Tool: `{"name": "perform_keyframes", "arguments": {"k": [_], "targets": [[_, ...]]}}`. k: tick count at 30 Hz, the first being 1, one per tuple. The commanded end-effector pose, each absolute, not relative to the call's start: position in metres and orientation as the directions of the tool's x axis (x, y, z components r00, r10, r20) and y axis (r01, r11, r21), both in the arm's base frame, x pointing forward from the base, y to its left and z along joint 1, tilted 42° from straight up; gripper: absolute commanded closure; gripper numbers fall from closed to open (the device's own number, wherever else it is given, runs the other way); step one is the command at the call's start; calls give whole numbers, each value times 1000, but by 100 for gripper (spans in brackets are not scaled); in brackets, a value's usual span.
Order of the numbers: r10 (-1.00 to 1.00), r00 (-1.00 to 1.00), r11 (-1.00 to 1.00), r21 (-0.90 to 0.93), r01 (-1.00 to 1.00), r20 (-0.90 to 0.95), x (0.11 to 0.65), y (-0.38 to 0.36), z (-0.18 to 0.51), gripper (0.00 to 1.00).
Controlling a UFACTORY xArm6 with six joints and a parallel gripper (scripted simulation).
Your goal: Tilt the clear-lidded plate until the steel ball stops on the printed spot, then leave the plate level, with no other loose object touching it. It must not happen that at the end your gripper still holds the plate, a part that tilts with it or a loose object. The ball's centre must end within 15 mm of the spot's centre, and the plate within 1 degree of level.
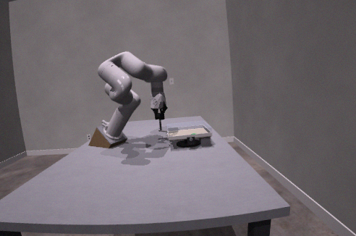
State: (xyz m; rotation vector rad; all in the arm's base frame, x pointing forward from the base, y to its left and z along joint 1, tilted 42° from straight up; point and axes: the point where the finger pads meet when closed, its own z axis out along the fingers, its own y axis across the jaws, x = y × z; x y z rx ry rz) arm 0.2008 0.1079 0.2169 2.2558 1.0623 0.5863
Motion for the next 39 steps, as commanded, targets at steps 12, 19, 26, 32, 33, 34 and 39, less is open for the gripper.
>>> {"name": "perform_keyframes", "arguments": {"k": [12,19,26,32,33,34,39], "targets": [[797,586,-523,655,545,147,200,109,220,100],[797,586,-523,655,545,147,206,109,206,100],[797,586,-523,655,545,147,207,109,205,100],[797,586,-523,655,545,147,206,109,207,100],[797,586,-523,655,545,147,205,109,208,100],[797,586,-523,655,545,147,205,109,209,100],[797,586,-523,655,545,147,203,110,216,100]]}}
